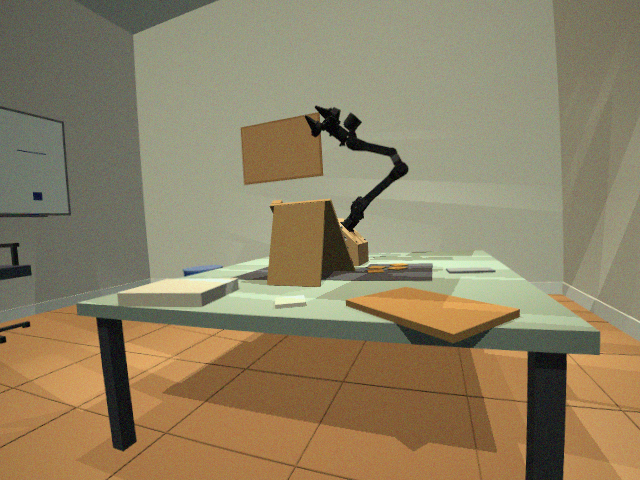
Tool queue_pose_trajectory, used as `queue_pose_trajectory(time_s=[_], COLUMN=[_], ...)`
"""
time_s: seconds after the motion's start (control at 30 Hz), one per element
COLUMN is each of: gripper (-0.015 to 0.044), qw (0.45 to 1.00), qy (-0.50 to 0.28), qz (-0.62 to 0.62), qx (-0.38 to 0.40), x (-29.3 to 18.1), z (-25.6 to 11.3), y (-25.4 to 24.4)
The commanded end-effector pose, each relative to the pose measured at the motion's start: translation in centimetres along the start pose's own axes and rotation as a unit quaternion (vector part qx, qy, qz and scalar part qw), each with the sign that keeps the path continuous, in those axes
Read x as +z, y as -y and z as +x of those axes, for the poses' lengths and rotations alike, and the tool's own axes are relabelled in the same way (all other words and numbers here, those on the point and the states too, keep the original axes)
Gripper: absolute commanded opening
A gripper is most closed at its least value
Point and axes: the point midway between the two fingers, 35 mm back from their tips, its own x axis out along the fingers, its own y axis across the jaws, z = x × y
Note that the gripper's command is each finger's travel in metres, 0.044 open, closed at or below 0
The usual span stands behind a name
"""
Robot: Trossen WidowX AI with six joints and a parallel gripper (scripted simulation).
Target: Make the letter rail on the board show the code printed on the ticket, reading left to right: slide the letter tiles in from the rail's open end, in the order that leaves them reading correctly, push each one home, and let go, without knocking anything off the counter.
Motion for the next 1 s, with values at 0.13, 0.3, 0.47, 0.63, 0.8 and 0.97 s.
queue_pose_trajectory(time_s=[0.13, 0.3, 0.47, 0.63, 0.8, 0.97], gripper=[0.0440, 0.0440, 0.0440, 0.0440, 0.0440, 0.0440], qw=[0.972, 0.929, 0.865, 0.785, 0.685, 0.575], qy=[-0.009, -0.030, -0.066, -0.117, -0.187, -0.272], qz=[0.078, 0.121, 0.159, 0.188, 0.206, 0.212], qx=[0.222, 0.349, 0.471, 0.578, 0.673, 0.742], x=[-0.2, -0.4, -1.0, -1.9, -3.5, -5.5], z=[-2.6, -6.3, -11.7, -18.3, -26.1, -34.1], y=[-14.6, -22.4, -29.3, -34.5, -38.2, -39.7])
